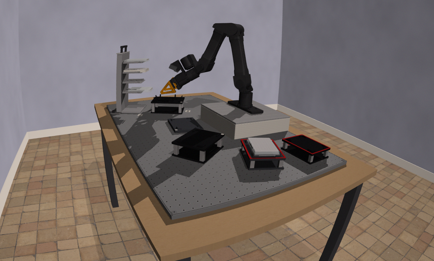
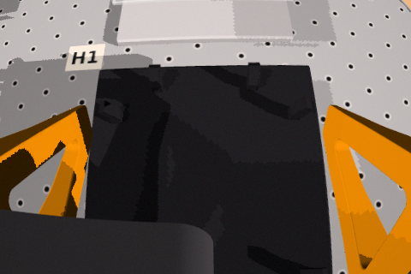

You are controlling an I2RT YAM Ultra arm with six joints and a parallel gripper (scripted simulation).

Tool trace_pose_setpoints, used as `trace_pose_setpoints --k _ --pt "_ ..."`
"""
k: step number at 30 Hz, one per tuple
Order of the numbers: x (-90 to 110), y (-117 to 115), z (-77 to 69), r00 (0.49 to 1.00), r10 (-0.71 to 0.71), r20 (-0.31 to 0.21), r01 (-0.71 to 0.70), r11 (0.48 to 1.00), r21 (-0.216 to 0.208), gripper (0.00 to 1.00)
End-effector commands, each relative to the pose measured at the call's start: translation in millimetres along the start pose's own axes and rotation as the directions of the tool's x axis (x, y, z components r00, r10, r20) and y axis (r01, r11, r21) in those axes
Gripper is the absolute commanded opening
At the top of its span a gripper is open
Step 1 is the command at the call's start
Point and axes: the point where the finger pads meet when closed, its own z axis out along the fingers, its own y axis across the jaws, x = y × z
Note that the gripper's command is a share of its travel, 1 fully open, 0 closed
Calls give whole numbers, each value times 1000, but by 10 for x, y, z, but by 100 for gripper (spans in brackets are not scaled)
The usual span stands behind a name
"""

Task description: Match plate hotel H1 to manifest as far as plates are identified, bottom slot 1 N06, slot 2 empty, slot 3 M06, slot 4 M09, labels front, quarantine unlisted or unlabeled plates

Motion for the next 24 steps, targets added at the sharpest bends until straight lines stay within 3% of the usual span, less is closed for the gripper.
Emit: trace_pose_setpoints --k 1,2,3,13,15,18,19,24 --pt "-138 -12 -83 998 -26 49 26 1000 1 100" --pt "-237 -40 -83 997 -36 69 36 999 6 100" --pt "-120 -13 -112 998 -26 49 26 1000 1 100" --pt "-23 -10 -250 999 -24 44 24 1000 0 100" --pt "-197 -46 -226 996 -44 79 44 999 7 100" --pt "-200 -30 -222 996 -46 79 46 999 3 100" --pt "85 23 -167 1000 -18 23 19 1000 -14 0" --pt "-5 -6 -178 999 -21 38 21 1000 -4 0"
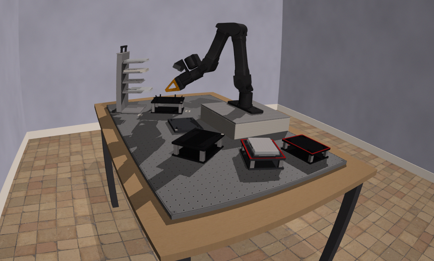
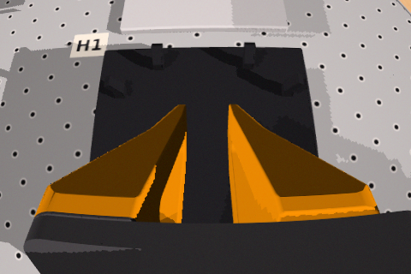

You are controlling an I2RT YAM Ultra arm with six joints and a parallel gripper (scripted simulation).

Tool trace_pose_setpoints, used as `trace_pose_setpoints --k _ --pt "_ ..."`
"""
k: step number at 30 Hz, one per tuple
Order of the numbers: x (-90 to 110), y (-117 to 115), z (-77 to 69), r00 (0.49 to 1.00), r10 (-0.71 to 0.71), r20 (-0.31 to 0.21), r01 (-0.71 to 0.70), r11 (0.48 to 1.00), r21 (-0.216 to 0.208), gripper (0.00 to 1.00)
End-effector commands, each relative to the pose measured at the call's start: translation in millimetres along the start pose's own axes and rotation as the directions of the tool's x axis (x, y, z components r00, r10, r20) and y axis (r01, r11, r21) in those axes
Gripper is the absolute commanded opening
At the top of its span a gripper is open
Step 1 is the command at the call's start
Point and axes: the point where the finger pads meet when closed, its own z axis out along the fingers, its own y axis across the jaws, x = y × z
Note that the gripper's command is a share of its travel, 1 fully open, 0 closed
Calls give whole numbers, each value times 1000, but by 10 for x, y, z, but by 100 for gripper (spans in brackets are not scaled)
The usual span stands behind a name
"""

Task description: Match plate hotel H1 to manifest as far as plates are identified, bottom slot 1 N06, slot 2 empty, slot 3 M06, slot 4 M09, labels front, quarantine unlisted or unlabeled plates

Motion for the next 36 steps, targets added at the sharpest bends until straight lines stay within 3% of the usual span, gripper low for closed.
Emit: trace_pose_setpoints --k 1,22,26,36 --pt "-59 2 -4 1000 -11 22 11 1000 -3 0" --pt "-14 31 27 1000 -12 15 12 1000 -14 0" --pt "-193 13 56 998 -26 49 26 1000 -10 0" --pt "-155 -4 121 999 -14 31 14 1000 -4 0"
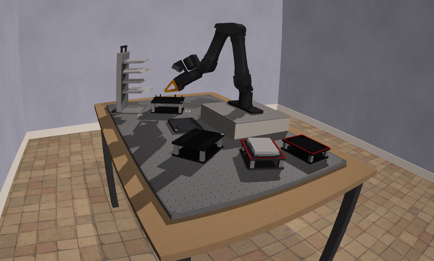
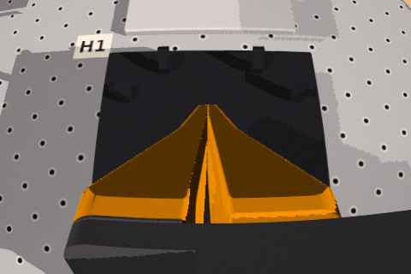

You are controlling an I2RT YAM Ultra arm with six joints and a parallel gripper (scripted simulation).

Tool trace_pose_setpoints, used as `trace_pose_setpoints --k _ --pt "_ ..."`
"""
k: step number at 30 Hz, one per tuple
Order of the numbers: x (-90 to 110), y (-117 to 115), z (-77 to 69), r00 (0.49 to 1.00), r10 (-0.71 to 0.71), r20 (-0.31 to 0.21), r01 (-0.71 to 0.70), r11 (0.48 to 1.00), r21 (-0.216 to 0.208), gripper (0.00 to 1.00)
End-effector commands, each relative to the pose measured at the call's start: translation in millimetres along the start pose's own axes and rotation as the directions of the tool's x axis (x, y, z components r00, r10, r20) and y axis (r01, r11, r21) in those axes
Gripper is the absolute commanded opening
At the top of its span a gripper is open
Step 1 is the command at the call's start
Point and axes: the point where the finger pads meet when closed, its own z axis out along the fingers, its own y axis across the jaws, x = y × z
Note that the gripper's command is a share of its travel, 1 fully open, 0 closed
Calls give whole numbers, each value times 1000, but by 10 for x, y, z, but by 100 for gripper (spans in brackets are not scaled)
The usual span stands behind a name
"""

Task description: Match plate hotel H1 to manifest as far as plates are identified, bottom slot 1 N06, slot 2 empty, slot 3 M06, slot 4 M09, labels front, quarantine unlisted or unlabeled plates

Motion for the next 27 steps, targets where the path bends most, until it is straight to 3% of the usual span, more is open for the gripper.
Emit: trace_pose_setpoints --k 1,9,10,14,27 --pt "-158 -44 67 999 -10 32 10 1000 8 0" --pt "-169 -37 103 1000 -9 29 9 1000 5 0" --pt "-301 -61 47 998 -21 60 20 1000 16 0" --pt "-189 -25 134 1000 -10 29 10 1000 3 0" --pt "-237 -43 188 999 -9 33 9 1000 6 0"
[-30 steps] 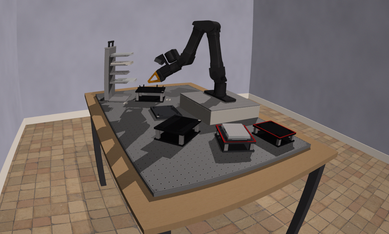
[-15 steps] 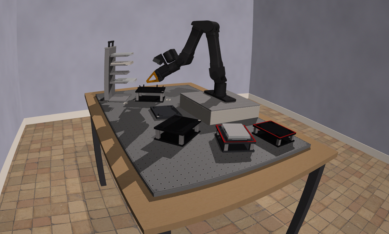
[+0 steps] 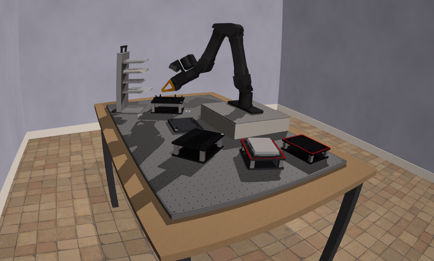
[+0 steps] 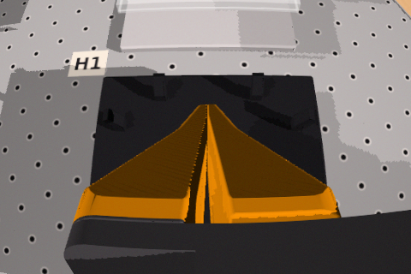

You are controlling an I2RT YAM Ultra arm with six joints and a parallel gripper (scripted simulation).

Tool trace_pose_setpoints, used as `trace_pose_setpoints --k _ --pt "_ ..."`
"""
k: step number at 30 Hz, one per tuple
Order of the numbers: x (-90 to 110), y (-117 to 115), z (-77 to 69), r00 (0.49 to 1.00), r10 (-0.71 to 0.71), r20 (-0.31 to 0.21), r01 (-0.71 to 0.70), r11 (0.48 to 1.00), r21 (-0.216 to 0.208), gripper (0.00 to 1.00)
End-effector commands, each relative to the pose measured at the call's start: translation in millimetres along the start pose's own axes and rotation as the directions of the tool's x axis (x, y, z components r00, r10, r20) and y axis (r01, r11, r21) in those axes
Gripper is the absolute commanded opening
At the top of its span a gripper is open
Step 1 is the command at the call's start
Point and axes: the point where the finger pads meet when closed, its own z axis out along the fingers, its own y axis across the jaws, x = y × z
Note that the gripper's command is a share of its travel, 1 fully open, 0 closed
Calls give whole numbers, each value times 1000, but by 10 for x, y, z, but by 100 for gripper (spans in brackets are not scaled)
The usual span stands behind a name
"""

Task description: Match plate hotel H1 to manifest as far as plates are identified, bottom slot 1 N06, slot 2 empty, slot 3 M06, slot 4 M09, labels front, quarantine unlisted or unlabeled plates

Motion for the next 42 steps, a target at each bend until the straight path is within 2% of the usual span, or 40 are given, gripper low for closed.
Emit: trace_pose_setpoints --k 1,5,9,11,16,17,21,24,27,30,36,38,42 --pt "-139 -15 69 1000 -9 27 9 1000 0 0" --pt "-206 -23 67 999 -13 39 13 1000 4 0" --pt "-167 -13 115 1000 -9 27 9 1000 1 0" --pt "-225 -15 104 999 -14 39 14 1000 2 0" --pt "-178 -25 141 1000 -7 25 7 1000 4 0" --pt "-321 -28 86 998 -20 57 20 1000 8 0" --pt "-195 -8 173 1000 -8 25 8 1000 -1 0" --pt "-268 -33 159 999 -12 40 12 1000 8 0" --pt "-222 -9 207 1000 -9 27 9 1000 0 0" --pt "-273 -21 200 999 -11 36 11 1000 4 0" --pt "-233 -6 248 1000 -7 23 7 1000 -1 0" --pt "-314 -10 230 999 -14 40 13 1000 2 0" --pt "-273 -20 274 1000 -8 29 8 1000 4 0"
